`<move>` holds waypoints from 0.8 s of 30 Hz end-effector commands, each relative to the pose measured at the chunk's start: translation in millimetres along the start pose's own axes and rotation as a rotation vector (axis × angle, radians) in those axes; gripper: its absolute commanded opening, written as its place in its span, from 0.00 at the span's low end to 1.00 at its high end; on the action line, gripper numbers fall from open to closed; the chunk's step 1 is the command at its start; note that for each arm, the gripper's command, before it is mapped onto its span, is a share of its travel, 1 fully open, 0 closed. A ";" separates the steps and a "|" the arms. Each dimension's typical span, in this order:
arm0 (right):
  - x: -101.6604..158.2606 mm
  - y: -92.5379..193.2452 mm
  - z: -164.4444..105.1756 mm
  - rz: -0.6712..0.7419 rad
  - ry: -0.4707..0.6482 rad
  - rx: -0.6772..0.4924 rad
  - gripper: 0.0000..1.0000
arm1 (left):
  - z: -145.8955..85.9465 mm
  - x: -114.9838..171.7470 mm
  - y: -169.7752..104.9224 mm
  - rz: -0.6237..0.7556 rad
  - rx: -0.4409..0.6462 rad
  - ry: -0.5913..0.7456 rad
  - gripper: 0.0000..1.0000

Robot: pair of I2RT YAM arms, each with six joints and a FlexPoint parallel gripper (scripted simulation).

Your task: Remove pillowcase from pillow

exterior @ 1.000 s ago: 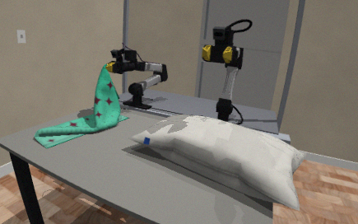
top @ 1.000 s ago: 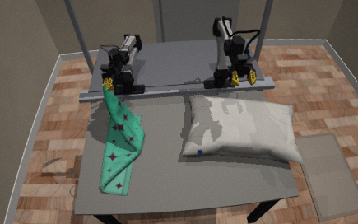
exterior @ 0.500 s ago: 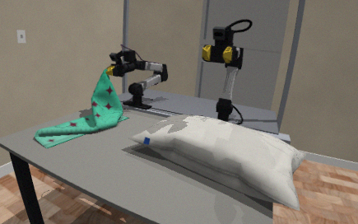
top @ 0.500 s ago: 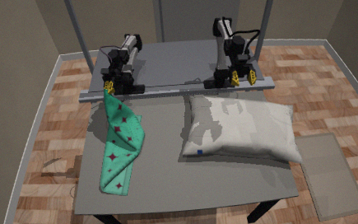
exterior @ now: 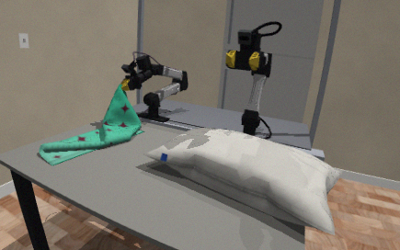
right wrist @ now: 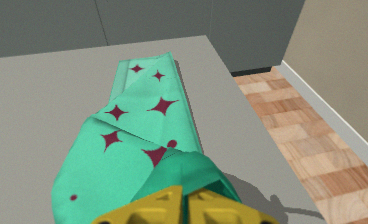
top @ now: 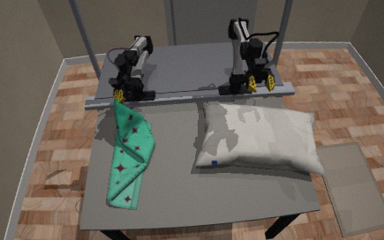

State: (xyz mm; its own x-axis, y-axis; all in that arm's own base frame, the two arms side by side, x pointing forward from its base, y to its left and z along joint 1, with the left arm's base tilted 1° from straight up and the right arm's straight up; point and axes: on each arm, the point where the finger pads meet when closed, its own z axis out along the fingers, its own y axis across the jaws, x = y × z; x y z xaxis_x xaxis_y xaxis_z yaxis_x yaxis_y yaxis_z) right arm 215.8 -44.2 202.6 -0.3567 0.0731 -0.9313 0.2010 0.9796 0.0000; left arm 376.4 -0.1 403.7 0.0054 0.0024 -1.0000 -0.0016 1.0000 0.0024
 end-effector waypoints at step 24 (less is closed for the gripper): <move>48.1 -8.9 -7.2 0.025 0.283 0.044 0.00 | -3.7 -6.1 -1.2 -0.005 -0.002 -0.027 0.60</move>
State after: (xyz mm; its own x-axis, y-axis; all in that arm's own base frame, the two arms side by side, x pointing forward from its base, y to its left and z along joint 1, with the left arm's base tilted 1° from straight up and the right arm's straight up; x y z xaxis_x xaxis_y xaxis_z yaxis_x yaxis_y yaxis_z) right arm 194.6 -45.0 155.5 -0.5817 0.1337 -0.8024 0.2252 0.9743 -0.0009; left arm 376.4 -0.1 403.7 0.0054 0.0024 -1.0000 -0.0016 1.0000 0.0024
